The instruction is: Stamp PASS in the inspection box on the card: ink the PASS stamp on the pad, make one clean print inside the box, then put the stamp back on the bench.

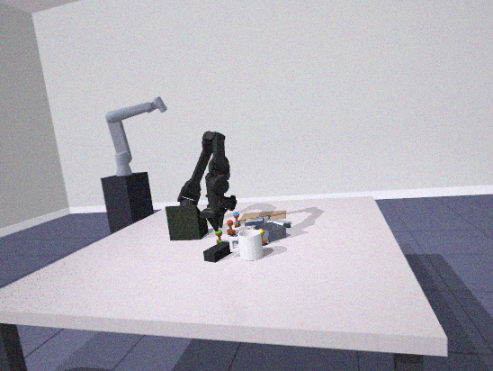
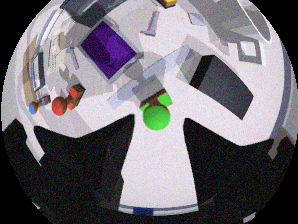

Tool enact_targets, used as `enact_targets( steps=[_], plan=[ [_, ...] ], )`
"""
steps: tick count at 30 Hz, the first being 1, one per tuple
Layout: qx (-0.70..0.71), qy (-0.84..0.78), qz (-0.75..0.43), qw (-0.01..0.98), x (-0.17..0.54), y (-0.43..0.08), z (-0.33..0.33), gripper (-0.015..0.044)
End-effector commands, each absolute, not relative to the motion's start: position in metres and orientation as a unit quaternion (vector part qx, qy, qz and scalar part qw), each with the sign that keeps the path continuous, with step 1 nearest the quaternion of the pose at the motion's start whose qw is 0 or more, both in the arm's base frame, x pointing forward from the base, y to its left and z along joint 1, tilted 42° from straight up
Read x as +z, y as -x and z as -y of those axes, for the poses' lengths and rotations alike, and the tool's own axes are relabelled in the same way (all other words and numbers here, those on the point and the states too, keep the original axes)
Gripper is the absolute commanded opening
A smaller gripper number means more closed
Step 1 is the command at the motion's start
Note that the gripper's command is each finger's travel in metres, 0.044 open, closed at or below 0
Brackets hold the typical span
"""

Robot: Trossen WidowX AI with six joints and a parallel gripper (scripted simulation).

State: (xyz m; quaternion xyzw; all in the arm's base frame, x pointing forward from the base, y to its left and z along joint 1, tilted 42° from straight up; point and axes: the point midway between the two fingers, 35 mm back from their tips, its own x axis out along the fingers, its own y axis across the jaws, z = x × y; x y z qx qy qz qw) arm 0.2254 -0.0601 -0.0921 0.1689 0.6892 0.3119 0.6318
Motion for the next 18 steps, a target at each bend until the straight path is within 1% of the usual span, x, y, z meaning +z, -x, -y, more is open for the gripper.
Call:
enact_targets(
  steps=[1, 18],
  plan=[
    [0.311, -0.174, -0.690, 0.631, -0.099, -0.224, 0.055, 0.0219],
    [0.312, -0.174, -0.689, 0.630, -0.118, -0.218, 0.036, 0.0219]
  ],
)
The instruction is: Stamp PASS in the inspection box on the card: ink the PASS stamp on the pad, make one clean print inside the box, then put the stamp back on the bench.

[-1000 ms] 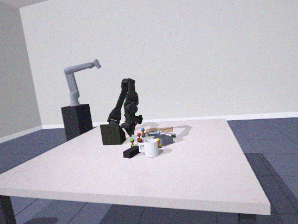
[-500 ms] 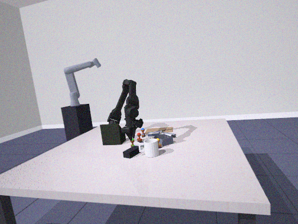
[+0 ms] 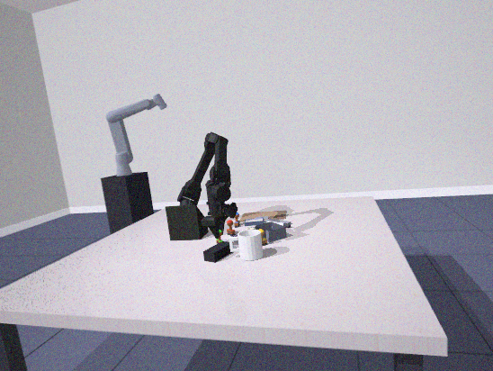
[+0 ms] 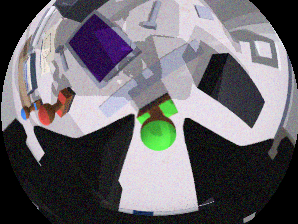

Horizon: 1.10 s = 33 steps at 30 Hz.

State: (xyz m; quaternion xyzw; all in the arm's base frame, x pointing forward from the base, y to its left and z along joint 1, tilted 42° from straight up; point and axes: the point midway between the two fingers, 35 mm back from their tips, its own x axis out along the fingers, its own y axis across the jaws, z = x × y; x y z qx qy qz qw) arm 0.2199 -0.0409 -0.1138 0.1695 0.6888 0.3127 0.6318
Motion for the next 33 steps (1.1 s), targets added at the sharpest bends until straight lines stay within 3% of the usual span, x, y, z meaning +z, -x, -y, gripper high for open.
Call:
enact_targets(
  steps=[1, 10, 31, 33],
  plan=[
    [0.312, -0.174, -0.689, 0.630, -0.1196, -0.2172, 0.0352, 0.0219],
    [0.312, -0.174, -0.689, 0.630, -0.1244, -0.2152, 0.0304, 0.0219],
    [0.313, -0.171, -0.689, 0.631, -0.1227, -0.2159, 0.0321, 0.0079],
    [0.313, -0.171, -0.689, 0.631, -0.1225, -0.2159, 0.0323, 0.0027]
  ],
)
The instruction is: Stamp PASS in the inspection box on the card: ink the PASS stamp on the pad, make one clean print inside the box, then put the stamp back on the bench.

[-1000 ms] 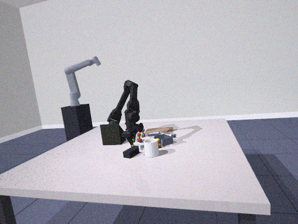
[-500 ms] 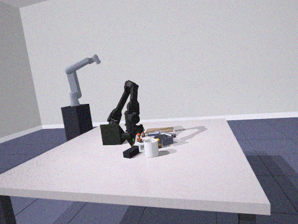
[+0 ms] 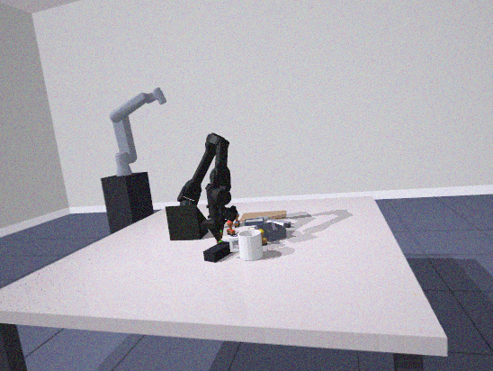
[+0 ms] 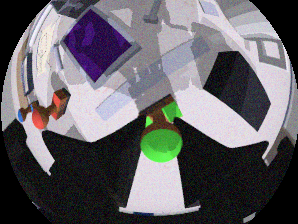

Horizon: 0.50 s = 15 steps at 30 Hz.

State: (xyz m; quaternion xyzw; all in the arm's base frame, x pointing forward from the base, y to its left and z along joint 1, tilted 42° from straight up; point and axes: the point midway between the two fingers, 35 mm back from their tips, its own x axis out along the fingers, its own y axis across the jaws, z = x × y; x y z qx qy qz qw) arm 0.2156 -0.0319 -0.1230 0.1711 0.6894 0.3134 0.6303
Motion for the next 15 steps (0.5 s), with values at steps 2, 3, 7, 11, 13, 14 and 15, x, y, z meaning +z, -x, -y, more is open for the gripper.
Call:
enact_targets(
  steps=[2, 3, 7, 11, 13, 14, 15],
  plan=[
    [0.313, -0.171, -0.689, 0.631, -0.1219, -0.2162, 0.0329, 0.0000],
    [0.313, -0.171, -0.689, 0.631, -0.1216, -0.2163, 0.0332, 0.0000],
    [0.313, -0.171, -0.689, 0.631, -0.1203, -0.2168, 0.0345, 0.0000],
    [0.313, -0.171, -0.689, 0.631, -0.1190, -0.2173, 0.0357, 0.0000],
    [0.313, -0.170, -0.689, 0.631, -0.1184, -0.2176, 0.0364, 0.0000],
    [0.313, -0.170, -0.689, 0.631, -0.1181, -0.2177, 0.0367, 0.0000],
    [0.313, -0.170, -0.689, 0.631, -0.1177, -0.2178, 0.0370, 0.0000]
  ],
)
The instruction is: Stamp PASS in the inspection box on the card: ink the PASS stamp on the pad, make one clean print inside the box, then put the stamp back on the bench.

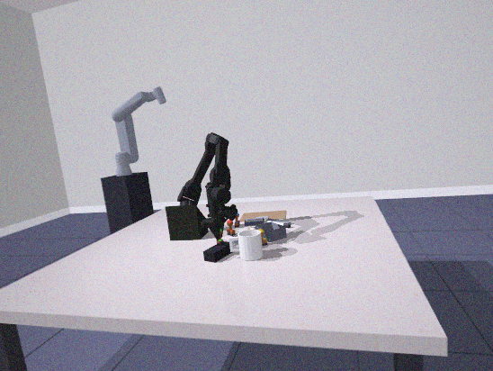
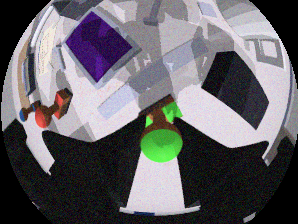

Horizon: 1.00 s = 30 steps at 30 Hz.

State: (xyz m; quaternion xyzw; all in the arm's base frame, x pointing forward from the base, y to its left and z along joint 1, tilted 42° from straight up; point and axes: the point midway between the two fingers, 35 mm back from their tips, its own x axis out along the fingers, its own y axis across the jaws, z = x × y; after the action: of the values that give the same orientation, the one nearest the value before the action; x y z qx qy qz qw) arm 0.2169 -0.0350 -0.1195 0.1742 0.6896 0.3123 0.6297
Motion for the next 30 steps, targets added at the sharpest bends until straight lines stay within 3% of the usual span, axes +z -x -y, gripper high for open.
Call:
enact_targets(
  steps=[1, 30],
  plan=[
    [0.313, -0.170, -0.689, 0.631, -0.1174, -0.2180, 0.0373, 0.0000],
    [0.312, -0.170, -0.690, 0.631, -0.1076, -0.2212, 0.0465, 0.0000]
  ],
)
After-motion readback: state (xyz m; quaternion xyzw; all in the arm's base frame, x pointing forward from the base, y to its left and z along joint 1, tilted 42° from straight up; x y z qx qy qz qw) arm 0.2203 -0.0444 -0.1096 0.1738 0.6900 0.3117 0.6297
